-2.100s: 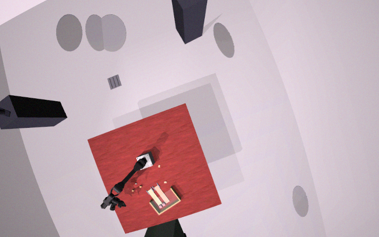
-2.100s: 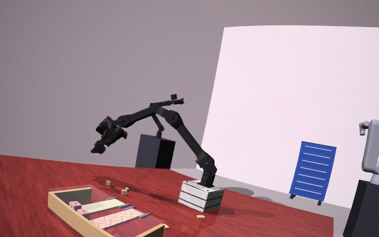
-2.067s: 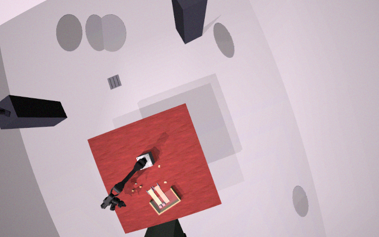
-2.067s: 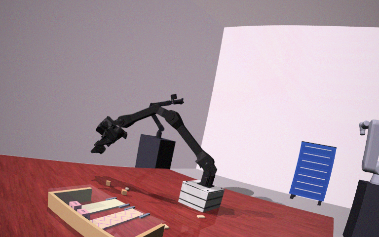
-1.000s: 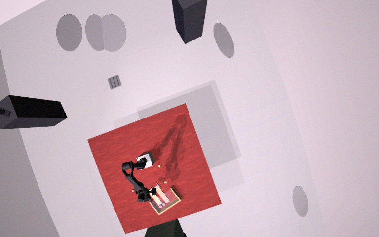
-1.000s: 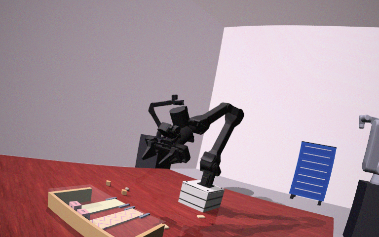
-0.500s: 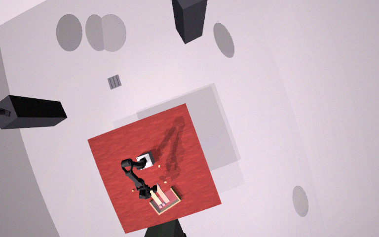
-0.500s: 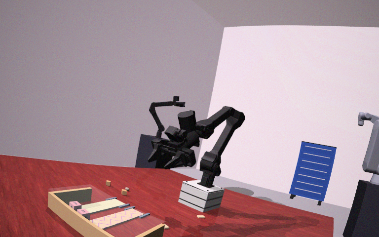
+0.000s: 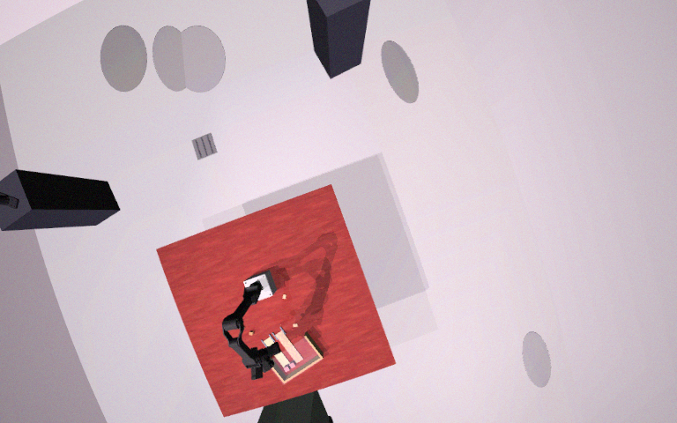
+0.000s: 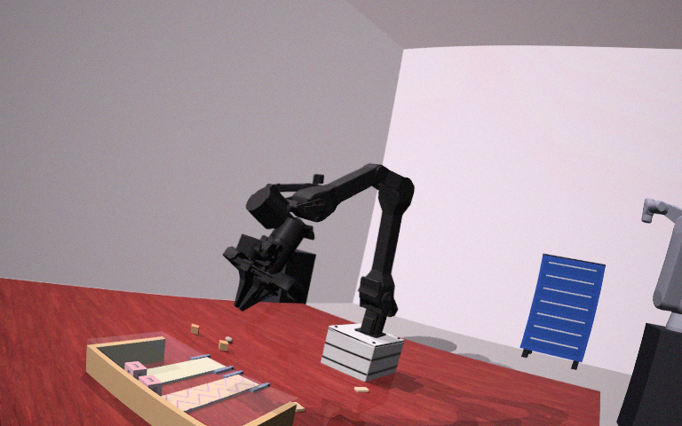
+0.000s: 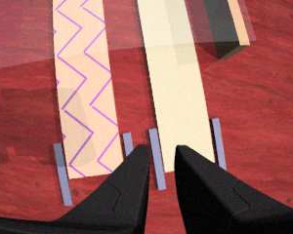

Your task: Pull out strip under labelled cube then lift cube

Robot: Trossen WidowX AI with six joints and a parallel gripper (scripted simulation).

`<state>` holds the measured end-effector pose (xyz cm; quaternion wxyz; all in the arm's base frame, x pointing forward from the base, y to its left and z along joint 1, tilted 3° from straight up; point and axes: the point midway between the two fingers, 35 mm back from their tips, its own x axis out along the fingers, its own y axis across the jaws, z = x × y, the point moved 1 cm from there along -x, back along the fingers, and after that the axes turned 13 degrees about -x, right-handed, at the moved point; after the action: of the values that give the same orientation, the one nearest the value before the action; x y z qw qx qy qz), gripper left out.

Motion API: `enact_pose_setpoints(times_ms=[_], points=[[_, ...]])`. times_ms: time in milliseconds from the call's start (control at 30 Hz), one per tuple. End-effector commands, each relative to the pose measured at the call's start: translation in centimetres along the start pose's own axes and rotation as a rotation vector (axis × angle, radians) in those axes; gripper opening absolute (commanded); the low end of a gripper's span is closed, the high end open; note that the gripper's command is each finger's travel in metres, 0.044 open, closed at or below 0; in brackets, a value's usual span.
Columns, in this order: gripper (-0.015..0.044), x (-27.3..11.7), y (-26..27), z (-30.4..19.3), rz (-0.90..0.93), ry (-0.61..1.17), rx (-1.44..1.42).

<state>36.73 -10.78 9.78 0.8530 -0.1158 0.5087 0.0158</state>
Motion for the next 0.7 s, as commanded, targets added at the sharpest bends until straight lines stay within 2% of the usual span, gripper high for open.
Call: enact_pose_setpoints(times_ms=[0, 267, 667], points=[[0.0000, 3.0, -2.1, -0.4, 0.061, 0.157, -0.049], [0.0000, 7.9, -4.6, -2.3, 0.231, 0.399, -0.135], [0.0000, 8.9, -4.9, -2.8, 0.248, 0.416, -0.141]])
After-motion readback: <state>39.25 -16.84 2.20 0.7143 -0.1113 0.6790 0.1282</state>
